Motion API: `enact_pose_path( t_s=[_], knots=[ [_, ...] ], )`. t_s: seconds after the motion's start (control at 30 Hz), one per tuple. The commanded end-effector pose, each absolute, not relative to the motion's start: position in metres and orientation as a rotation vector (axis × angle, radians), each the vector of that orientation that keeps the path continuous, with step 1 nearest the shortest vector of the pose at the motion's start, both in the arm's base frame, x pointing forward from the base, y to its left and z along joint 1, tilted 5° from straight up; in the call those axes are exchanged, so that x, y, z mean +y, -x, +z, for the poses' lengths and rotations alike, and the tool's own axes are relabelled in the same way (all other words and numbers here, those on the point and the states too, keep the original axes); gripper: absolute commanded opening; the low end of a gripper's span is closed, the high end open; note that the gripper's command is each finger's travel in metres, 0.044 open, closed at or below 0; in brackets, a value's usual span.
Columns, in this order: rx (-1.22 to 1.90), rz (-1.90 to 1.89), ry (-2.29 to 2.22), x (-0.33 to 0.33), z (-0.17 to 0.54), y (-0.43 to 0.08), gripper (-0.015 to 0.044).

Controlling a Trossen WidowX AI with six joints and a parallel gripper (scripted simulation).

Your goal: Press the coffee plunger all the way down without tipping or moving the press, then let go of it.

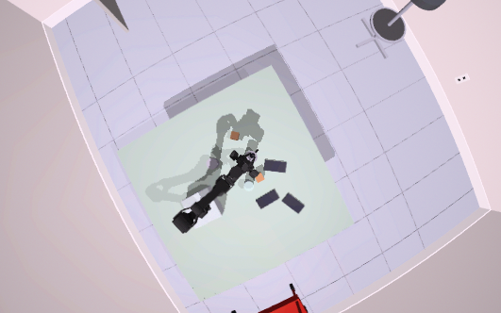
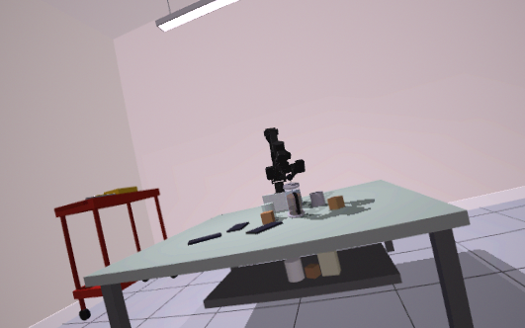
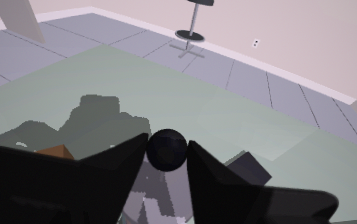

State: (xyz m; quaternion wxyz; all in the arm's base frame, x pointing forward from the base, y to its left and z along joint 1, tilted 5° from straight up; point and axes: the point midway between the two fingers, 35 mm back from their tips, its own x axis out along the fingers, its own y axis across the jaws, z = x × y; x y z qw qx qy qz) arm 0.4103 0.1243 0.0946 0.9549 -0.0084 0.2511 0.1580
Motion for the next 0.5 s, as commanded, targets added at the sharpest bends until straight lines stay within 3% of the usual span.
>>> enact_pose_path(
  t_s=[0.0, 0.47],
  knots=[
    [0.539, 0.319, 0.01, 0.1245, 0.0859, -0.409, 0.0124],
    [0.539, 0.319, 0.01, 0.1253, 0.0866, -0.4122, 0.0124]
  ],
)
